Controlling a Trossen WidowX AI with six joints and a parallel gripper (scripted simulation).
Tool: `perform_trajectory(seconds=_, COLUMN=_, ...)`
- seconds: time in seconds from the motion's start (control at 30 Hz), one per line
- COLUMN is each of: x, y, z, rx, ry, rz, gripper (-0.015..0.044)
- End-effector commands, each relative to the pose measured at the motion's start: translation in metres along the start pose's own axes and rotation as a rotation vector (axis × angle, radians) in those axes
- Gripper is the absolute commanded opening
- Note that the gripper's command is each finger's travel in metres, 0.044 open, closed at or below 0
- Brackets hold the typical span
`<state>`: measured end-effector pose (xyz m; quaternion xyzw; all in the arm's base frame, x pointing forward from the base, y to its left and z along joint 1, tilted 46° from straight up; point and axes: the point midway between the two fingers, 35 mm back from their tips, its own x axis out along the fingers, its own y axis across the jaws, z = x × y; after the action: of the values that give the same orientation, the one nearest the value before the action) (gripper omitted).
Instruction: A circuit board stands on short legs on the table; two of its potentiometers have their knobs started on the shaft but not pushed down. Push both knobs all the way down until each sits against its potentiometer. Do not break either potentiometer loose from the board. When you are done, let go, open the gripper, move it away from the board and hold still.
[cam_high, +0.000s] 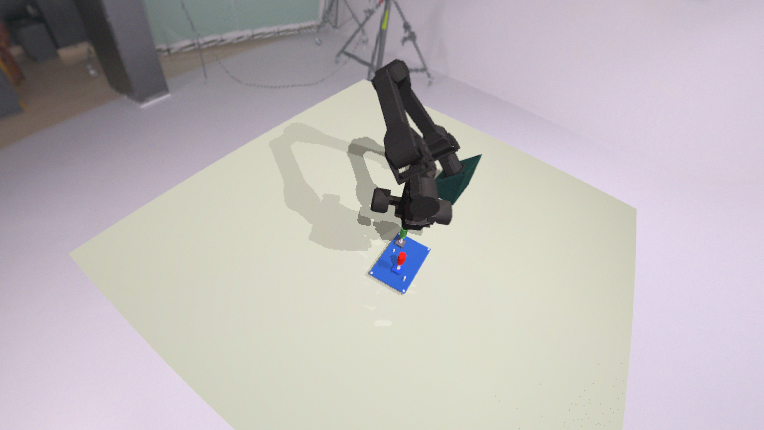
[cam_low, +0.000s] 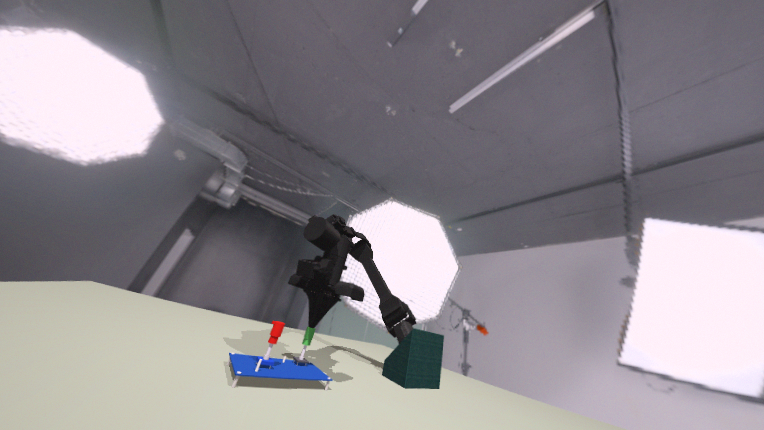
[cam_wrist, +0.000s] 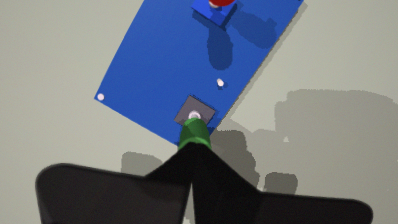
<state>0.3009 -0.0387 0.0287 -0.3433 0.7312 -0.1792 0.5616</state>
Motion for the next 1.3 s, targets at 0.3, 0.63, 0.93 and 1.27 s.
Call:
perform_trajectory(seconds=0.3, x=0.000, y=0.000, z=-0.001, rx=-0.007, ry=0.004, rz=-0.004, gripper=0.0000)
perform_trajectory(seconds=0.63, x=0.007, y=0.000, z=-0.001, rx=-0.007, ry=0.004, rz=-0.005, gripper=0.0000)
perform_trajectory(seconds=0.93, x=0.010, y=0.000, z=-0.001, rx=-0.007, ry=0.004, rz=-0.005, gripper=0.0000)
perform_trajectory(seconds=1.27, x=0.015, y=0.000, z=-0.001, rx=-0.007, ry=0.004, rz=-0.005, gripper=0.0000)
